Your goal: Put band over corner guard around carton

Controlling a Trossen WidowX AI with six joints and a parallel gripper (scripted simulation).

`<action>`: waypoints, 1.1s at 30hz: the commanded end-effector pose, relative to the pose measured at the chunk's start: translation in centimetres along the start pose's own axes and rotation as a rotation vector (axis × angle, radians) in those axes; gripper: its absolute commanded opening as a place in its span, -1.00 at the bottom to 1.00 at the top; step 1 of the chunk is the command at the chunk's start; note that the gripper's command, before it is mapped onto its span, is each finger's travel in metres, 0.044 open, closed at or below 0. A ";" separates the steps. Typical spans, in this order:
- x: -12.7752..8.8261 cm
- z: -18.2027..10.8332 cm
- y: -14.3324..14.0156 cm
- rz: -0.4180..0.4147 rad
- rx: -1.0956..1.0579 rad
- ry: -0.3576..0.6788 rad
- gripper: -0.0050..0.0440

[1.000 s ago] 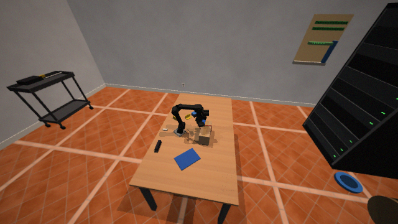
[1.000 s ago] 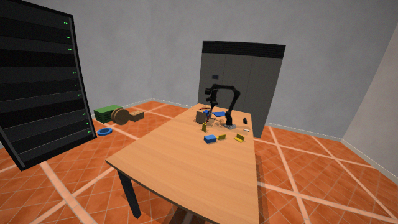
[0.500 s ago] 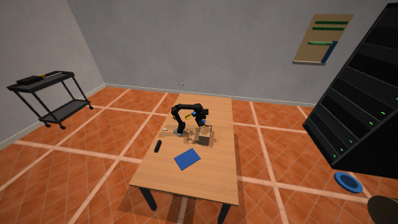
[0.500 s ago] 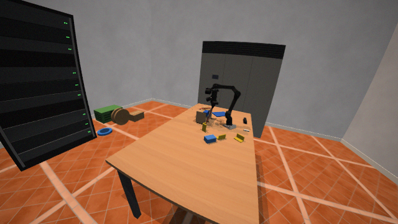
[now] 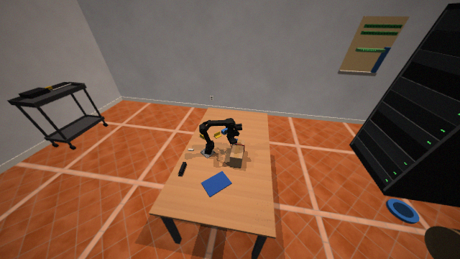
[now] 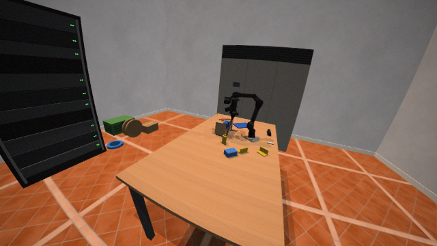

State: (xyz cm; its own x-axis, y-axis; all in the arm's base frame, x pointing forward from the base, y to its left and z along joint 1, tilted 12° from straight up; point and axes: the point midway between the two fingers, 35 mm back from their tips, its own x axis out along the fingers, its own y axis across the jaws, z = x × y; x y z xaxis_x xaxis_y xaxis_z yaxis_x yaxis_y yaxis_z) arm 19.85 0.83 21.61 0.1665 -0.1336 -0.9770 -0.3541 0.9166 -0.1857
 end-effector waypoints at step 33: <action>0.2 3.0 5.7 -0.007 0.001 0.014 -0.80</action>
State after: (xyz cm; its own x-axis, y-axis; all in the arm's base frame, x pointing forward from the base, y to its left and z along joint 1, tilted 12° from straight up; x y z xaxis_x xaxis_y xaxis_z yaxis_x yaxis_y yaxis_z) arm 20.92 6.50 20.74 0.1685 -0.1512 -0.9740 -0.3430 0.9174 -0.2018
